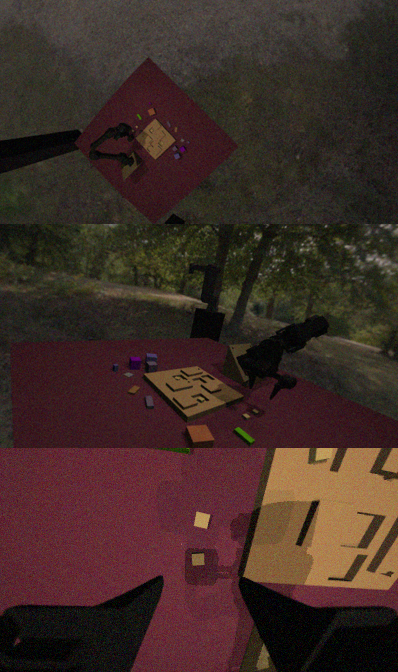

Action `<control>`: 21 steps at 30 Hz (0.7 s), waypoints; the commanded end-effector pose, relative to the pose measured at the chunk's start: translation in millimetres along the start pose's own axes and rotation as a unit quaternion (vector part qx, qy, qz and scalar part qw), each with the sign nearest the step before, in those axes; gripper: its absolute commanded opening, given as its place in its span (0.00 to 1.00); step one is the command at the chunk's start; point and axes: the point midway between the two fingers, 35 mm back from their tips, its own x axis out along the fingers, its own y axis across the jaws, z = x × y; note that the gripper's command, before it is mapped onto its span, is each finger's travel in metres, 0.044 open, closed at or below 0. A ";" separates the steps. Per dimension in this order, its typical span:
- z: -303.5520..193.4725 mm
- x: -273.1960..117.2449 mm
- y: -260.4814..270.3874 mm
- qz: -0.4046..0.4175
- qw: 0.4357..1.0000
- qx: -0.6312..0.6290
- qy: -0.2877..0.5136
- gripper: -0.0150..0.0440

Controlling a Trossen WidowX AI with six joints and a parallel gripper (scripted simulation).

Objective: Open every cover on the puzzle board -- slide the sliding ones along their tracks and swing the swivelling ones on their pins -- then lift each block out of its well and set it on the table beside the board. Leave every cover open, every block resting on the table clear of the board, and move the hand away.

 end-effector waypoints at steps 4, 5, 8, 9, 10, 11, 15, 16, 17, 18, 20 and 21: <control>24.8 -1.3 -11.7 -0.003 0.979 0.202 0.001 0.64; 29.3 -1.5 -14.1 -0.003 0.971 0.239 0.000 0.60; 42.5 -2.0 -21.9 -0.005 0.938 0.347 -0.001 0.47; 46.8 -2.1 -24.7 -0.005 0.924 0.382 -0.001 0.42; 51.1 -2.2 -27.7 -0.005 0.909 0.416 -0.001 0.38; 55.4 -2.4 -30.7 -0.005 0.893 0.450 -0.002 0.33; 72.1 -2.7 -43.9 -0.006 0.815 0.579 -0.003 0.25; 76.2 -2.8 -47.5 -0.006 0.793 0.609 -0.004 0.25; 80.2 -2.8 -51.1 -0.006 0.770 0.638 -0.004 0.25; 84.2 -2.8 -54.9 -0.006 0.745 0.667 -0.004 0.25; 91.9 -2.8 -62.7 -0.005 0.693 0.721 -0.005 0.25; 95.7 -2.8 -66.8 -0.005 0.665 0.747 -0.005 0.25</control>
